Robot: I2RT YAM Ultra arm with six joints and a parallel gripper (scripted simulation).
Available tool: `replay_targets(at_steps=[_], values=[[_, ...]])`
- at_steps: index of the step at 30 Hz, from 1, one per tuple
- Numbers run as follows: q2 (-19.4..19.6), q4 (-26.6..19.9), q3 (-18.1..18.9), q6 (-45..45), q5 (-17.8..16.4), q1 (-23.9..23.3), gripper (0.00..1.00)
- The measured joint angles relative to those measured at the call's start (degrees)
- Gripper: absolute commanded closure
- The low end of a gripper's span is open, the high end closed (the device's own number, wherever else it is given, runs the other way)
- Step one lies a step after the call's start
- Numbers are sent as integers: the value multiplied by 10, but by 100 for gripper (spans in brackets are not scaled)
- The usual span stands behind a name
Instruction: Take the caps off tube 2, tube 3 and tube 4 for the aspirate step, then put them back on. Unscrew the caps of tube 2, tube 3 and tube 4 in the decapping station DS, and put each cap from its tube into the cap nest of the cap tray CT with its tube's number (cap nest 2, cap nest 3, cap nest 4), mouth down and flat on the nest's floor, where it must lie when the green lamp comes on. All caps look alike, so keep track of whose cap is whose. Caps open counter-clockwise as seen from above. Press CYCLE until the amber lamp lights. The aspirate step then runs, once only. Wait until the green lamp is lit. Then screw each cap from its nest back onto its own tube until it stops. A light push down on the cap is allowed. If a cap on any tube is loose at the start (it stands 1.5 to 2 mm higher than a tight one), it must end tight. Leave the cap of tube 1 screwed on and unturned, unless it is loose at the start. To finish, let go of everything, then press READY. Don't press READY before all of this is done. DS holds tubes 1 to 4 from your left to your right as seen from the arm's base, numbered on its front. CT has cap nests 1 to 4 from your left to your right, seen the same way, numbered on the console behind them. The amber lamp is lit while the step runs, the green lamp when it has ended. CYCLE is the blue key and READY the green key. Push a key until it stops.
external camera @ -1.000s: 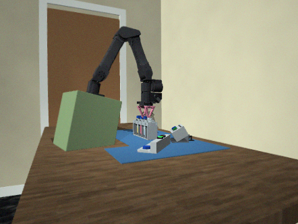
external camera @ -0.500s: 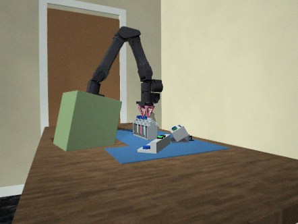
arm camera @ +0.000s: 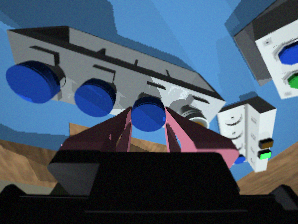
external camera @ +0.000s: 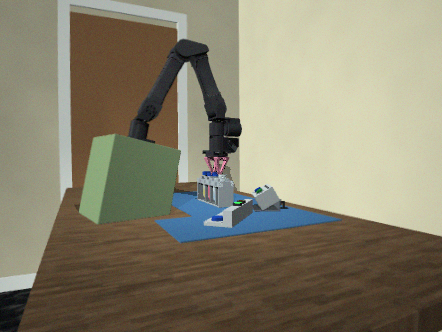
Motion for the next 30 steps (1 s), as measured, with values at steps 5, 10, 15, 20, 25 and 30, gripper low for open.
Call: replay_targets(at_steps=[5, 10, 15, 20, 25, 30], values=[[0, 0, 0, 81, 0, 0, 100], [1, 1, 0, 169, -1, -1, 100], [1, 1, 0, 240, -1, -1, 100], [1, 2, 0, 325, -1, -1, 100], [1, 2, 0, 372, -1, -1, 51], [2, 2, 0, 388, -1, -1, 51]])
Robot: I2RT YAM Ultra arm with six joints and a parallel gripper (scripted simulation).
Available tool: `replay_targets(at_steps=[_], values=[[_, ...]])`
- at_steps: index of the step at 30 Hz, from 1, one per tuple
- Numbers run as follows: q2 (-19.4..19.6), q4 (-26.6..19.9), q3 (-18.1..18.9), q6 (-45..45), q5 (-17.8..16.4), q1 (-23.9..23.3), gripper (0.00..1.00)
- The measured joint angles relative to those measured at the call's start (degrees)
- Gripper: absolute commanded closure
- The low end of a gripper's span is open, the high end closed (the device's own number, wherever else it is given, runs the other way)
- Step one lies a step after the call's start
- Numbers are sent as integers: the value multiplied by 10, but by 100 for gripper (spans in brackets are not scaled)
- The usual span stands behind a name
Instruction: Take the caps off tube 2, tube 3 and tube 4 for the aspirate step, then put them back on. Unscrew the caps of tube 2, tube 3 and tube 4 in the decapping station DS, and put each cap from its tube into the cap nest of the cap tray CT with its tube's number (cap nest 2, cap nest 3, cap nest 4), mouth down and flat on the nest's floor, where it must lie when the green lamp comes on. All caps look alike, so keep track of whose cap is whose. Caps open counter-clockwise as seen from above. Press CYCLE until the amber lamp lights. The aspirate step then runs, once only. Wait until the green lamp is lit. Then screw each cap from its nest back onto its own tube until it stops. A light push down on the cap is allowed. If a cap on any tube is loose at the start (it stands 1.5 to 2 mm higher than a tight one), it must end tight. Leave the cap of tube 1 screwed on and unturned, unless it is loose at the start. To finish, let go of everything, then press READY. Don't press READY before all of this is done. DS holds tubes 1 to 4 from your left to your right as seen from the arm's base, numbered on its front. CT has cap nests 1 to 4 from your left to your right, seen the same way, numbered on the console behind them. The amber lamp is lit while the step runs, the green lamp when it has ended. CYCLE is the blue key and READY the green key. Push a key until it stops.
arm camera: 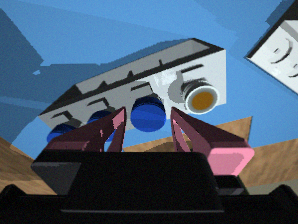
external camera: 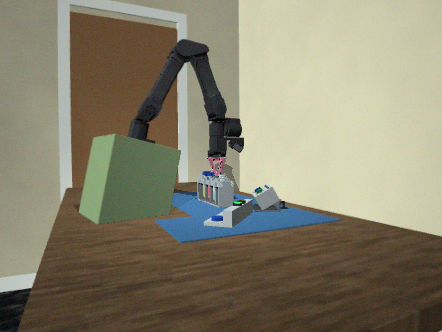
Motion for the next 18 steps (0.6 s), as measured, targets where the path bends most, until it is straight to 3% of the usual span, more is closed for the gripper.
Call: replay_targets(at_steps=[9, 18], values=[[0, 0, 0, 3, 0, 0, 51], [0, -1, 0, -108, 0, 0, 51]])
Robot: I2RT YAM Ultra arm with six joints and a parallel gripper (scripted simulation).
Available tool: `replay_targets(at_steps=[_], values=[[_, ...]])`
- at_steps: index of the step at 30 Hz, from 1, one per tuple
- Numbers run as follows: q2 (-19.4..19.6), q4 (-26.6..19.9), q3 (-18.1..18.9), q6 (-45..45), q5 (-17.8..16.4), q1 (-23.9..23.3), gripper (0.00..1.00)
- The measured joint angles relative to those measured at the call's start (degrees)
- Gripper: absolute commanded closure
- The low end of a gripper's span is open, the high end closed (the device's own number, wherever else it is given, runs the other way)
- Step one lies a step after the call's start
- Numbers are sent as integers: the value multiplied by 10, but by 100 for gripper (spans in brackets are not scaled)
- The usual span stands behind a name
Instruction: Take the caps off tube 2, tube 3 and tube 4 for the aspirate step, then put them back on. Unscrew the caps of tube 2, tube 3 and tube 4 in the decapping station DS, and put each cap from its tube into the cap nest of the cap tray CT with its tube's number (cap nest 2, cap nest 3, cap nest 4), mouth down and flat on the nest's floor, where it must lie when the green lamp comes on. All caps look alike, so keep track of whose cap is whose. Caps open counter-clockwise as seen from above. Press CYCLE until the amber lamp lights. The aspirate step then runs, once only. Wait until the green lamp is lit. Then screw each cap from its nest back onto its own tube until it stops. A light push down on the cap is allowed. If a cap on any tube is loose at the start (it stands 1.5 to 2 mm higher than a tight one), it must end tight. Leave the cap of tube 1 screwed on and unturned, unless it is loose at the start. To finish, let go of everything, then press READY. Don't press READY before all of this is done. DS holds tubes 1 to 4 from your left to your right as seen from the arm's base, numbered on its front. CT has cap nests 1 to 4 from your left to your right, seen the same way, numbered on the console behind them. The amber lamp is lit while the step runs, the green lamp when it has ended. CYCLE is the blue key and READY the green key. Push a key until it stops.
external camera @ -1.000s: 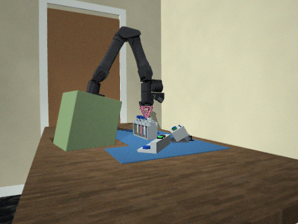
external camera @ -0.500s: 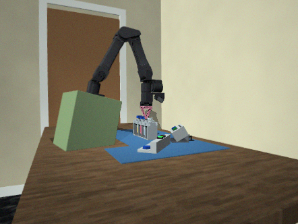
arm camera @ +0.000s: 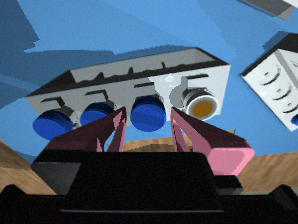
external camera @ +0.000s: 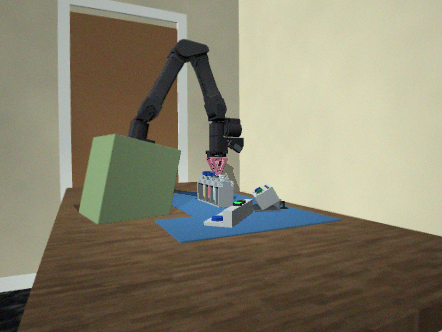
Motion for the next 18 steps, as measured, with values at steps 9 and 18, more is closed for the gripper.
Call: replay_targets(at_steps=[9, 18], values=[[0, 0, 0, -182, 0, 0, 51], [0, -1, 0, -312, 0, 0, 100]])
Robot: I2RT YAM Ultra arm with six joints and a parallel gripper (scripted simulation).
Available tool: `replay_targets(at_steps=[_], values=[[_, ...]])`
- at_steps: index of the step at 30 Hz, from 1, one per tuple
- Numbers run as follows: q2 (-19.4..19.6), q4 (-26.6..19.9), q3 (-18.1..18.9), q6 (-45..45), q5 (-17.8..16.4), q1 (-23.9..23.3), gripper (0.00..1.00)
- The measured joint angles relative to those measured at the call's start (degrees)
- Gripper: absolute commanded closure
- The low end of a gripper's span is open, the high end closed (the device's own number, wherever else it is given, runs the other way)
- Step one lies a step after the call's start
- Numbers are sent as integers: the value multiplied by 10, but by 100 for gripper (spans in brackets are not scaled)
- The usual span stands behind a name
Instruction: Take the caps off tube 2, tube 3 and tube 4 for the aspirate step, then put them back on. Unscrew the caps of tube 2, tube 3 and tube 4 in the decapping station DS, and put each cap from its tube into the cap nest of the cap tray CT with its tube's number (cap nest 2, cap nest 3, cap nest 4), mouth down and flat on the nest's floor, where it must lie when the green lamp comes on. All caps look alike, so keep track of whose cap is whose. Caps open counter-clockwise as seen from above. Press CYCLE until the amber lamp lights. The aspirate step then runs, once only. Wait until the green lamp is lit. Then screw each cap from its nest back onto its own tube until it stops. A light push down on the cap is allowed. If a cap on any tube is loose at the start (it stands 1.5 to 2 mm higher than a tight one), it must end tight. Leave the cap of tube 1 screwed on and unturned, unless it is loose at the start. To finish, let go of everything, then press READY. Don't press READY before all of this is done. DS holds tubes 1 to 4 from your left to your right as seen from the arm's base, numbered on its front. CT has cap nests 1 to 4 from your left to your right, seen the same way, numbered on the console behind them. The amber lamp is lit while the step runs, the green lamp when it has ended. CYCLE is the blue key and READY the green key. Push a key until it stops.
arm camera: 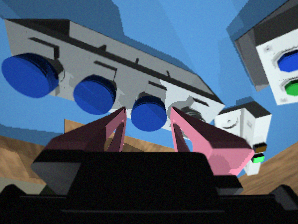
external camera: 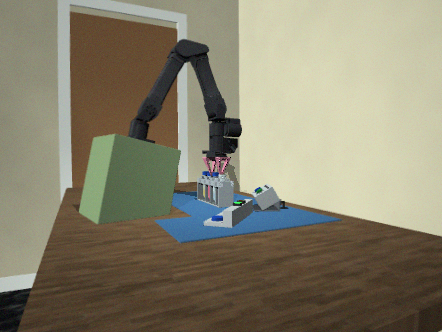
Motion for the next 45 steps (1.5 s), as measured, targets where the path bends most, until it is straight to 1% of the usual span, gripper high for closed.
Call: replay_targets(at_steps=[14, 18, 33, 41, 45], values=[[0, 0, 0, -22, 0, 0, 100], [0, 0, 0, -4, 0, 0, 100], [0, 0, 0, 220, 0, 0, 100], [0, 0, 0, 358, -1, 0, 100], [0, 0, 0, 400, -1, 0, 100]])
